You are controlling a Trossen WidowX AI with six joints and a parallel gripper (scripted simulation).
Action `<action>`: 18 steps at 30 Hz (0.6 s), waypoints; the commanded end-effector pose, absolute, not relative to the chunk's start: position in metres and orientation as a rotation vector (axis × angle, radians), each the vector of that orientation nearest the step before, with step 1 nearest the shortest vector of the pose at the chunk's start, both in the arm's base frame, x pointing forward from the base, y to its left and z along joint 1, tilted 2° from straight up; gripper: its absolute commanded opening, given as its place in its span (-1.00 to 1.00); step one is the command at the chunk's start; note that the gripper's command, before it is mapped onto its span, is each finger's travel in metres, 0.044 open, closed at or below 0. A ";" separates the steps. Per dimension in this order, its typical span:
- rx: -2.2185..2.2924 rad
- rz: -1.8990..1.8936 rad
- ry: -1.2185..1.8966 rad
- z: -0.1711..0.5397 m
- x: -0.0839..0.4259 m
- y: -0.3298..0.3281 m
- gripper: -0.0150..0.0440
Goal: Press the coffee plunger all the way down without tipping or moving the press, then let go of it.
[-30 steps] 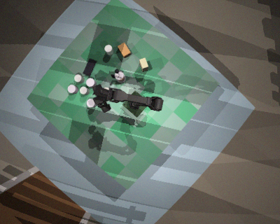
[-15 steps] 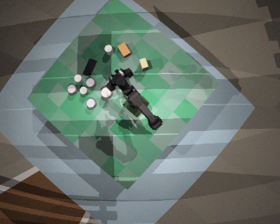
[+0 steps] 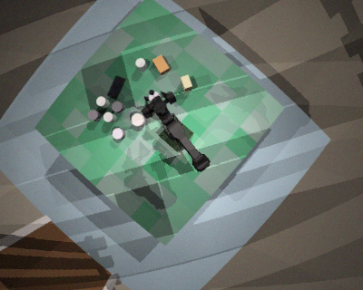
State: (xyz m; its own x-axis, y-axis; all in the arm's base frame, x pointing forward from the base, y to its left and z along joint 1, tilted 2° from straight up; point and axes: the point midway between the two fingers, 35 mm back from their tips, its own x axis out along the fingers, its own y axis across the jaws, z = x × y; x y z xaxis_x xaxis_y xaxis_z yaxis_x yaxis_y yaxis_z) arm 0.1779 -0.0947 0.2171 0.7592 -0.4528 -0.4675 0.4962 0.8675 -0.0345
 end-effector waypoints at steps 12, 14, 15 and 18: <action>0.099 -0.528 0.480 0.206 0.192 -0.105 1.00; 0.099 -0.528 0.480 0.205 0.195 -0.106 1.00; 0.099 -0.528 0.480 0.204 0.196 -0.107 1.00; 0.099 -0.529 0.479 0.202 0.199 -0.109 1.00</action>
State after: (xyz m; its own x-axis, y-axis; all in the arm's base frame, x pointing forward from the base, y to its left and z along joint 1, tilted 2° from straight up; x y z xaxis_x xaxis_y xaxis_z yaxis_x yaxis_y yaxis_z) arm 0.1958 -0.1071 0.2074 0.7579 -0.4652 -0.4574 0.5109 0.8592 -0.0272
